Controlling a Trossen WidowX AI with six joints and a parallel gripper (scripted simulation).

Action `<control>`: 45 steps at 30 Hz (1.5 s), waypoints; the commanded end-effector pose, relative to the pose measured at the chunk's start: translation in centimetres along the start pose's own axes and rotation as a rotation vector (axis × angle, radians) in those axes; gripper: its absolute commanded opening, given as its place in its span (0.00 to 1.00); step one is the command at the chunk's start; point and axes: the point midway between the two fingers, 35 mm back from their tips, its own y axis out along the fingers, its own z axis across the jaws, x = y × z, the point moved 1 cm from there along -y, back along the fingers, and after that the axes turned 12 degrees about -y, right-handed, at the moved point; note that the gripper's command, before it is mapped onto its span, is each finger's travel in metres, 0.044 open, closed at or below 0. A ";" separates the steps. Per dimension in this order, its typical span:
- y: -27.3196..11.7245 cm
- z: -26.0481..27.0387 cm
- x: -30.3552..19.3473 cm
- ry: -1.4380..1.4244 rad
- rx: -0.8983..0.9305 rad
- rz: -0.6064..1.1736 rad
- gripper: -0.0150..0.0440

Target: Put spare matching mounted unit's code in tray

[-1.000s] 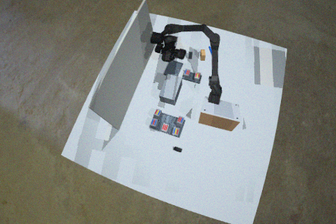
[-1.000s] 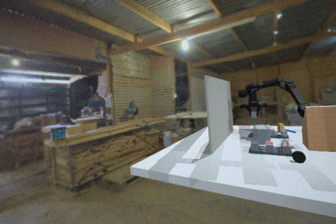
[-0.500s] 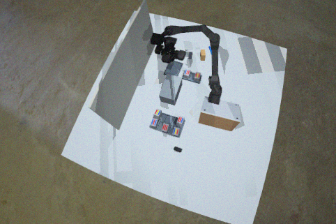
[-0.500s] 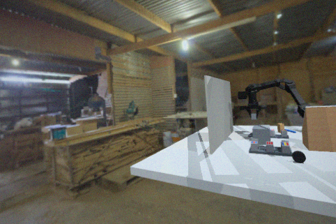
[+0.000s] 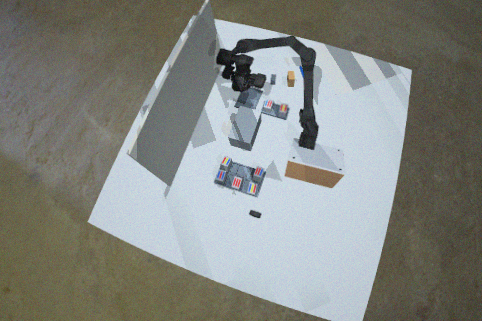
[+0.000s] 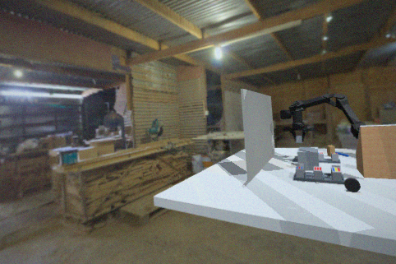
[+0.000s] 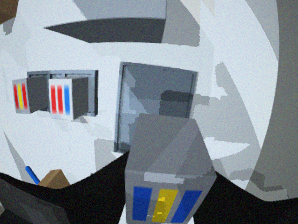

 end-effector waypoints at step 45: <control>4.0 0.0 -0.1 -0.002 -0.005 -0.002 0.25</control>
